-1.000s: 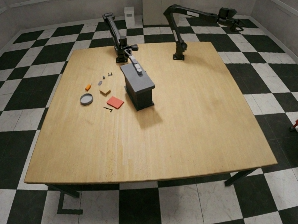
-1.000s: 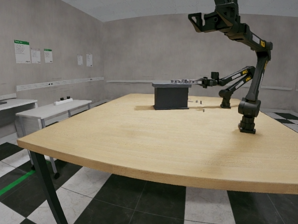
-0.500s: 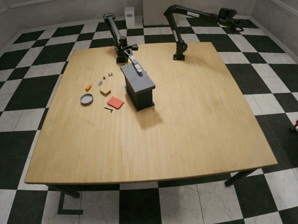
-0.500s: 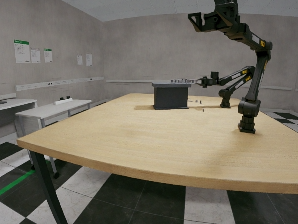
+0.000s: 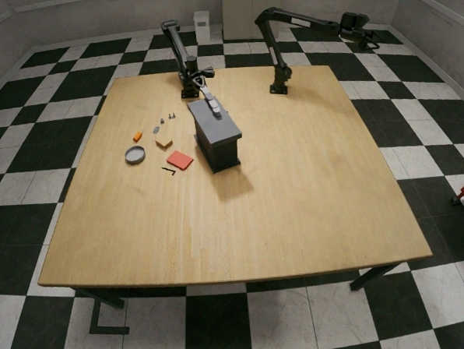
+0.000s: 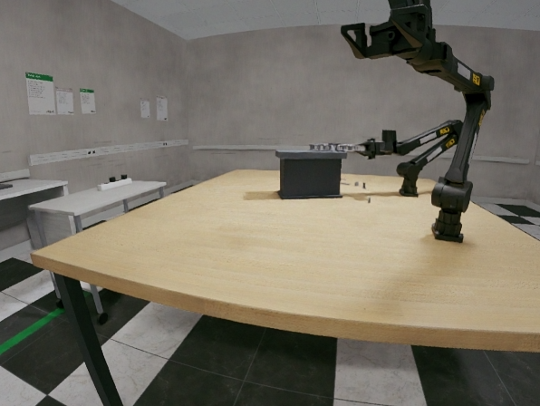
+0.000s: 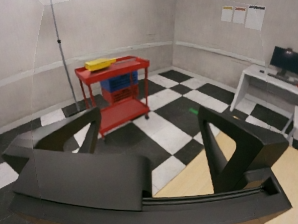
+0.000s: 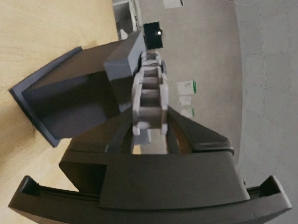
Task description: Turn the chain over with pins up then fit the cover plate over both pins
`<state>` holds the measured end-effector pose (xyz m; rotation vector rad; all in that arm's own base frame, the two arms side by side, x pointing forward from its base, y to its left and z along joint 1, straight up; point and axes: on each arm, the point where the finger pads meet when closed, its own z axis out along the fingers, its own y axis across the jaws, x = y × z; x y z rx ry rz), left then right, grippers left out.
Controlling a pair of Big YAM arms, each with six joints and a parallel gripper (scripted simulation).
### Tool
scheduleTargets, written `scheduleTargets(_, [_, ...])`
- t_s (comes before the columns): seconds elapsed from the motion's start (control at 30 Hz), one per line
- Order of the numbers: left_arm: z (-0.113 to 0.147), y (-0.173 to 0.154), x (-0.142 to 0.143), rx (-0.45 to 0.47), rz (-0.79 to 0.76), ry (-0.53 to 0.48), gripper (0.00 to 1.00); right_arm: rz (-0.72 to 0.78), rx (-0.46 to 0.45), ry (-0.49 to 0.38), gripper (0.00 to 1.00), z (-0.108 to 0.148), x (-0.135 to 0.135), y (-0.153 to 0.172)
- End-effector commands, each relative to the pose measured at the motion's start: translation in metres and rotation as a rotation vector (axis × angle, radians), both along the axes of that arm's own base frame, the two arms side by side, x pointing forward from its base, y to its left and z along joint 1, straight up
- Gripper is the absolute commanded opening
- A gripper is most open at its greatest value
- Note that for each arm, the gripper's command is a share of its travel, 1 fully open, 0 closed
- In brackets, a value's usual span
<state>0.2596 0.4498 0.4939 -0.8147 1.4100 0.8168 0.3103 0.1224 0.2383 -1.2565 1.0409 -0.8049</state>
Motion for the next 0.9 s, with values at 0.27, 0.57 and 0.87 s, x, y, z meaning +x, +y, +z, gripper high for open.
scheduleTargets(0.27, [0.040,-0.005,0.000,0.067,-0.003,-0.041,1.00,-0.007,0.108,0.026,0.19,0.021,0.009,-0.001])
scheduleTargets(0.57, [0.040,-0.005,0.000,0.067,-0.003,-0.041,1.00,-0.005,0.154,0.039,0.19,0.023,0.009,-0.002])
scheduleTargets(0.87, [0.040,-0.005,0.000,0.067,-0.003,-0.041,1.00,-0.001,0.211,0.050,0.19,0.029,0.010,-0.003])
